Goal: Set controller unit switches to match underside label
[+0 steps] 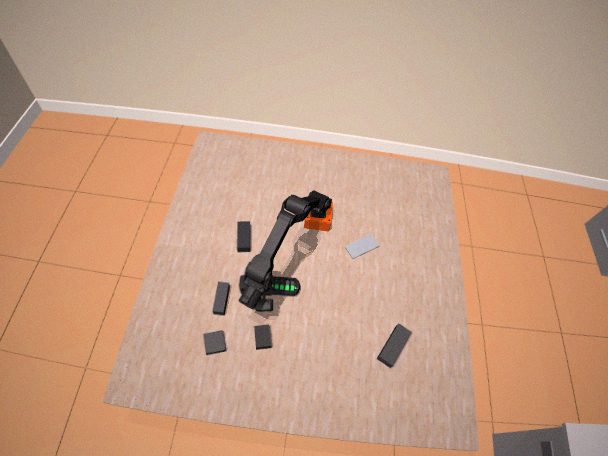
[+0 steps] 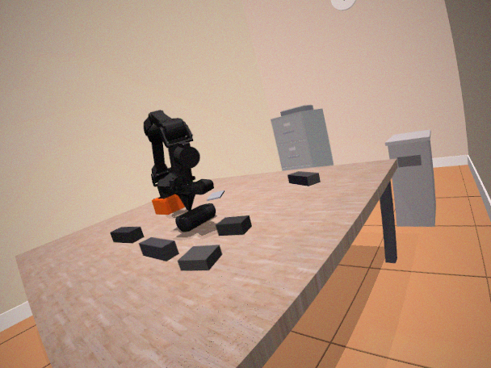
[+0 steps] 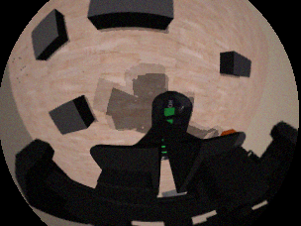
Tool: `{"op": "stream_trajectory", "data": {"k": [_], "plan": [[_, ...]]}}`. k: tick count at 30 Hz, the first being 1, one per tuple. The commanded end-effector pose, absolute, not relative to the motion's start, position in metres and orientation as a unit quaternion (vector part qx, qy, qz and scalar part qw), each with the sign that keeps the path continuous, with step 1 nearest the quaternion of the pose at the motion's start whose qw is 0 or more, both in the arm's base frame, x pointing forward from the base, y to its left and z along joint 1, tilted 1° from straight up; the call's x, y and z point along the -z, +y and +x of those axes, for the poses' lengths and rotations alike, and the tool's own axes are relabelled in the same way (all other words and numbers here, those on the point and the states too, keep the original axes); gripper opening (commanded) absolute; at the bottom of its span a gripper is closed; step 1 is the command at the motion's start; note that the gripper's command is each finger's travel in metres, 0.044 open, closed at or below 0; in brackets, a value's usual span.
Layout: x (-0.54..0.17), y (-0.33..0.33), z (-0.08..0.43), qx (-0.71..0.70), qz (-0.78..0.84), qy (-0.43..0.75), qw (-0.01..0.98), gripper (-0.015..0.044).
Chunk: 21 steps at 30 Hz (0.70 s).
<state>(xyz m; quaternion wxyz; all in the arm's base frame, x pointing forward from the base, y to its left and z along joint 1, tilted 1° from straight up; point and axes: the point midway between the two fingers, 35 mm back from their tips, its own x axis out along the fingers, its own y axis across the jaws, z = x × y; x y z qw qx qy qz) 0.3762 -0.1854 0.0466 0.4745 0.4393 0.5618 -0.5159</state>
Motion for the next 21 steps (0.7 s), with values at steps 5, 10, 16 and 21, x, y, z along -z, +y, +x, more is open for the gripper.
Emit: {"op": "stream_trajectory", "data": {"k": [5,10,16,21], "plan": [[-0.038,-0.185,0.397,0.569,0.417,0.553,0.443,0.0],[-0.037,-0.185,0.397,0.569,0.417,0.553,0.443,0.0],[-0.028,-0.186,0.398,0.569,0.417,0.553,0.443,0.0],[-0.02,-0.186,0.399,0.569,0.417,0.553,0.443,0.0]]}}
